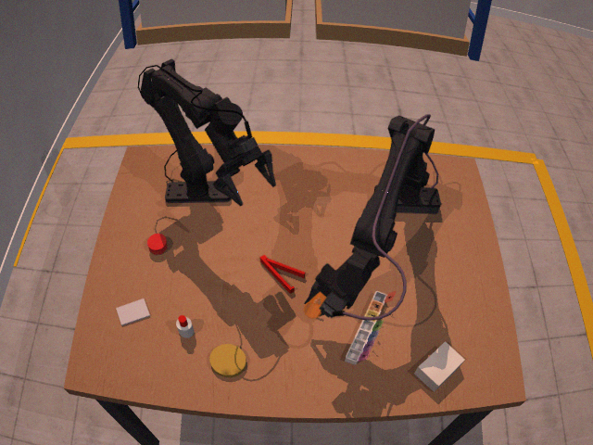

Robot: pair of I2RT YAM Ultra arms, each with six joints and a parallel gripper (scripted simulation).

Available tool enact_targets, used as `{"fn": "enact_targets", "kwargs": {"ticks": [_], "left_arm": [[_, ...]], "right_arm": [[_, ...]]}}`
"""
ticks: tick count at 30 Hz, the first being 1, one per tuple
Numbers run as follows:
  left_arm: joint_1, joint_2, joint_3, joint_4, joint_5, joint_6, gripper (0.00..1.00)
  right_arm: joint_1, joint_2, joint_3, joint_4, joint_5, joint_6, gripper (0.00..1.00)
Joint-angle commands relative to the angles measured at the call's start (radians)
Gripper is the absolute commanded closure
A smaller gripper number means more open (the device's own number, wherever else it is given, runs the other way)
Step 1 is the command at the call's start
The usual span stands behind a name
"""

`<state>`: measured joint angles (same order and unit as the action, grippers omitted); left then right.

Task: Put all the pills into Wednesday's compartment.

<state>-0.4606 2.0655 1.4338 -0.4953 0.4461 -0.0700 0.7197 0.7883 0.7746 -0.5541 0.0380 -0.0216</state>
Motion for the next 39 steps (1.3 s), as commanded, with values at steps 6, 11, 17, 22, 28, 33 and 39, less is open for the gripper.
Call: {"fn": "enact_targets", "kwargs": {"ticks": [6, 11, 17, 22, 28, 33, 39], "left_arm": [[-0.062, -0.055, -0.044, 0.029, -0.244, -0.407, 0.64], [-0.097, -0.079, -0.065, 0.043, -0.362, -0.602, 0.64], [-0.127, -0.094, -0.08, 0.045, -0.469, -0.765, 0.64], [-0.164, -0.117, -0.115, 0.049, -0.609, -0.98, 0.64], [-0.204, -0.132, -0.149, 0.057, -0.756, -1.201, 0.64], [-0.227, -0.129, -0.152, 0.055, -0.841, -1.321, 0.64], [-0.261, -0.136, -0.19, 0.052, -0.952, -1.479, 0.64]], "right_arm": [[0.006, 0.001, -0.015, 0.003, 0.009, 0.003, 0.0], [0.006, 0.001, -0.015, 0.003, 0.009, 0.003, 0.0], [0.006, 0.001, -0.015, 0.003, 0.009, 0.003, 0.0], [0.006, 0.001, -0.015, 0.003, 0.009, 0.003, 0.0], [0.006, 0.001, -0.015, 0.003, 0.009, 0.003, 0.0], [0.006, 0.001, -0.015, 0.003, 0.009, 0.003, 0.0], [0.006, 0.001, -0.015, 0.003, 0.009, 0.003, 0.0]]}}
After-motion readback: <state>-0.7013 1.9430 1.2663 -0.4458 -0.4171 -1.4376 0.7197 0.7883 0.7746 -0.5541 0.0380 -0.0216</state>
